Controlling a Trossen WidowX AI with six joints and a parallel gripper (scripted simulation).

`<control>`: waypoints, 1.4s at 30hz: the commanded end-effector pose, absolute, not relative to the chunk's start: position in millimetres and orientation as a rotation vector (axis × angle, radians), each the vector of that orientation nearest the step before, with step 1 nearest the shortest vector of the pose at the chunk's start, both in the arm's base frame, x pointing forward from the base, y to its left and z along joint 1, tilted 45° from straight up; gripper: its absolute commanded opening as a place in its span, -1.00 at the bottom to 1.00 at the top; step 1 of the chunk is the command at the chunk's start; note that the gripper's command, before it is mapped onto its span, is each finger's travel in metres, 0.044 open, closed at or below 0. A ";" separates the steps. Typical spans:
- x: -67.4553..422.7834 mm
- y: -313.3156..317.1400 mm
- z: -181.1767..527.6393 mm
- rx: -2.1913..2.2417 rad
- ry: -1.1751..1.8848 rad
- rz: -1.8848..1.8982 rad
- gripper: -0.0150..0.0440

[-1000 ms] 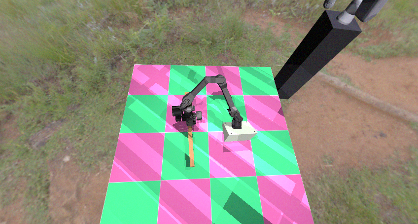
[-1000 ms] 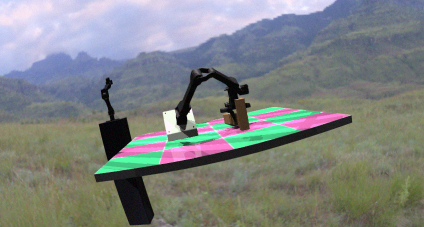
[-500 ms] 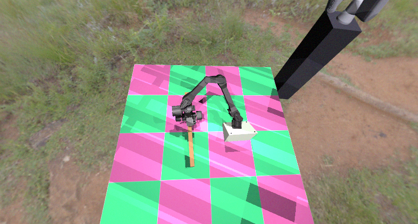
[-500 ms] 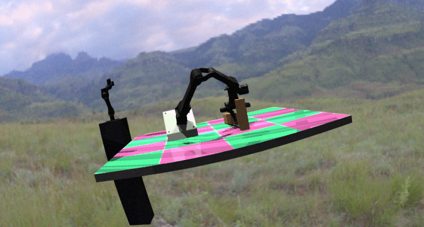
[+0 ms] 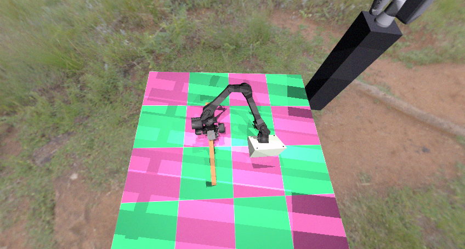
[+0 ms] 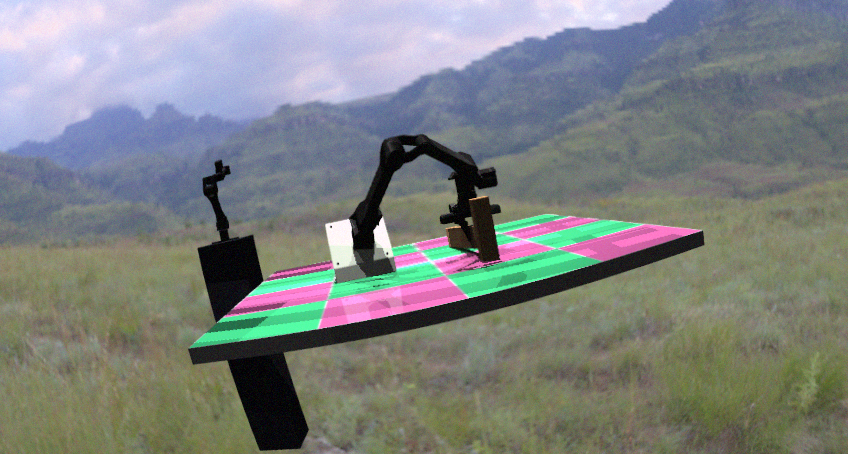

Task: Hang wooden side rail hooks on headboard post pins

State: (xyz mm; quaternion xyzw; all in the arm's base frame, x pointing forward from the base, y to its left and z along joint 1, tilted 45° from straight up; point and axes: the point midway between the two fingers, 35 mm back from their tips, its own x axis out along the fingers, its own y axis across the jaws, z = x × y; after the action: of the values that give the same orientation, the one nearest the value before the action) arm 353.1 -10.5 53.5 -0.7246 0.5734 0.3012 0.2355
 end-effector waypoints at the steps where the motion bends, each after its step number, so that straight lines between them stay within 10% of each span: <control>1: 354.1 -6.6 58.1 -1.992 1.557 0.823 -0.49; 42: 353.7 -3.2 62.2 -1.992 1.557 0.823 -0.49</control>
State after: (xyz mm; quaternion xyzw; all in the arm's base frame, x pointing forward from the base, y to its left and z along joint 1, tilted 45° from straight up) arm 352.0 -6.1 58.0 -0.7248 0.5734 0.3015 0.2346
